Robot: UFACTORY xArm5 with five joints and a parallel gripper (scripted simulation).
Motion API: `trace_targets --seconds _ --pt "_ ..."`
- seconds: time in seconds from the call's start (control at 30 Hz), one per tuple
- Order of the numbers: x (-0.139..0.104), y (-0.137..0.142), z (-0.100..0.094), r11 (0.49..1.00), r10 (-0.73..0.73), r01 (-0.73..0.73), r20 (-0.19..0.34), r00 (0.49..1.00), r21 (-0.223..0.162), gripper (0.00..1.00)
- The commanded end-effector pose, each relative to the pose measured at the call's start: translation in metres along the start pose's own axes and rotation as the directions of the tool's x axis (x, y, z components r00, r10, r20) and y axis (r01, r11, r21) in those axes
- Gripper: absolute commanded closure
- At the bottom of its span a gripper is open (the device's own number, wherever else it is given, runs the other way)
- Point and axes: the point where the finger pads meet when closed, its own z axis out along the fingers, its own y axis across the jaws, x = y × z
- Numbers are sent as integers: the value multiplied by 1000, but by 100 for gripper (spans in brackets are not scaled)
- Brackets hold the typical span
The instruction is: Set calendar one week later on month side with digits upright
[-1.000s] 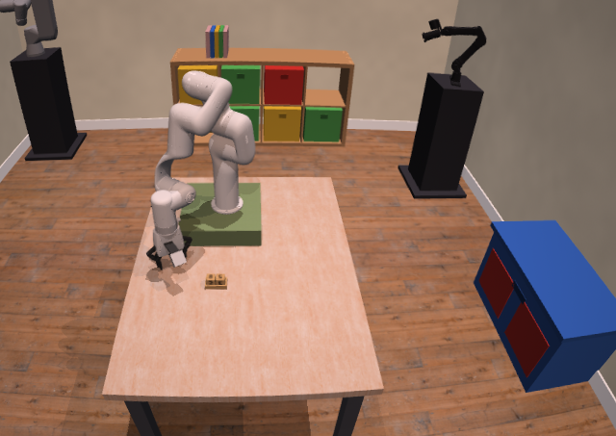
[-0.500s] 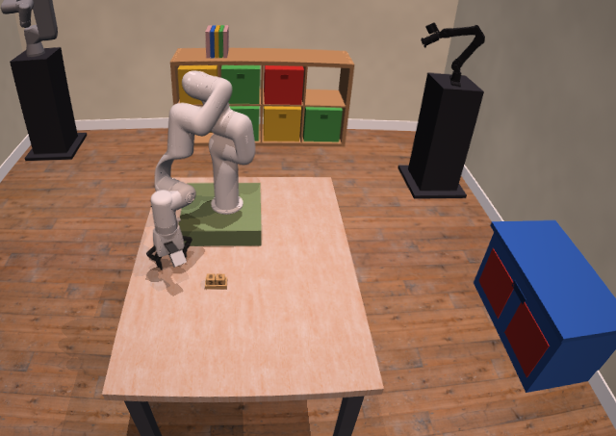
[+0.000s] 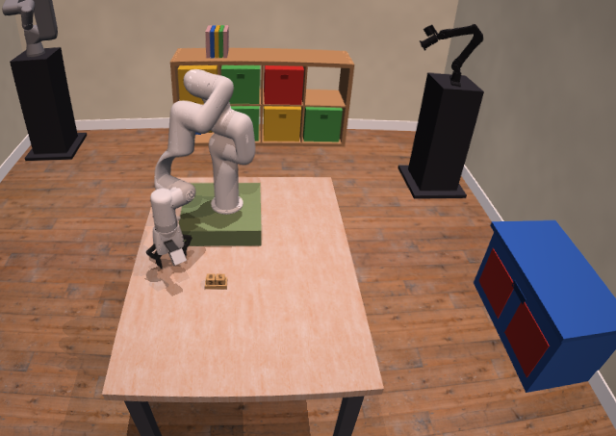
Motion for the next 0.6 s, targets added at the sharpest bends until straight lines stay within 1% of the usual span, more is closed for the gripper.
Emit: trace_targets --seconds 0.0,0.2,0.3,0.57 --pt "1 1 -14 1000 0 0 -2 1000 -4 0" --pt "0 1 -41 1000 0 0 -2 1000 -4 0" --pt "0 1 -50 1000 0 0 -2 1000 -4 0" --pt "0 1 -54 1000 0 0 -2 1000 -4 0"
